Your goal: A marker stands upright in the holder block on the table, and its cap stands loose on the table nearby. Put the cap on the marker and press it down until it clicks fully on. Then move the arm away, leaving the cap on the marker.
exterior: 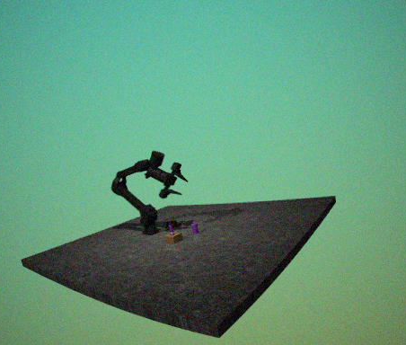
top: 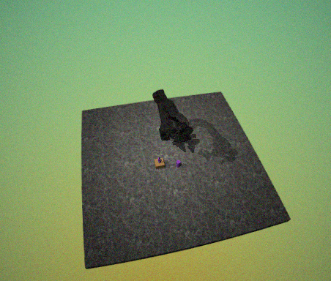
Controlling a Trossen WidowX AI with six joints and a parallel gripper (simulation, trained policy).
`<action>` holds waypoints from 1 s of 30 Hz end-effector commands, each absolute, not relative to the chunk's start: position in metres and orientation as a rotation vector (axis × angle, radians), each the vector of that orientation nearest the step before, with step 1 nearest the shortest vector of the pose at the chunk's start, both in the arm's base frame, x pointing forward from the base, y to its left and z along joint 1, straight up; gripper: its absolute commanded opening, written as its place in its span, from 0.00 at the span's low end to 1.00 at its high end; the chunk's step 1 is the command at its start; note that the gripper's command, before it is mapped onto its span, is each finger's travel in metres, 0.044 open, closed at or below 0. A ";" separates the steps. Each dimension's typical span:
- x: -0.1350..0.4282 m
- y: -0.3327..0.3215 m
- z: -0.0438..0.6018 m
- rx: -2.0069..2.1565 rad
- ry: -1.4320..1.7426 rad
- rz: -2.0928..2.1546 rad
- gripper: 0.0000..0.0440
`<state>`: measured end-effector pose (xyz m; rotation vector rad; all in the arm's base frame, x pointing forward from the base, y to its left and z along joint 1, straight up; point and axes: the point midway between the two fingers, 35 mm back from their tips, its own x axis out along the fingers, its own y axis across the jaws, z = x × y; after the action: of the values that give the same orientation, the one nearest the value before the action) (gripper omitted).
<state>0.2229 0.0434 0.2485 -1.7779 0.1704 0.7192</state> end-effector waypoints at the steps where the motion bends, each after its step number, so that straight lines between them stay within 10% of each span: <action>1: 0.224 0.044 0.245 -1.766 0.202 0.770 0.74; 30: 0.235 0.041 0.215 -1.657 0.439 1.064 0.73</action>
<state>0.2321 0.0408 0.2174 -1.6678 0.4187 1.0321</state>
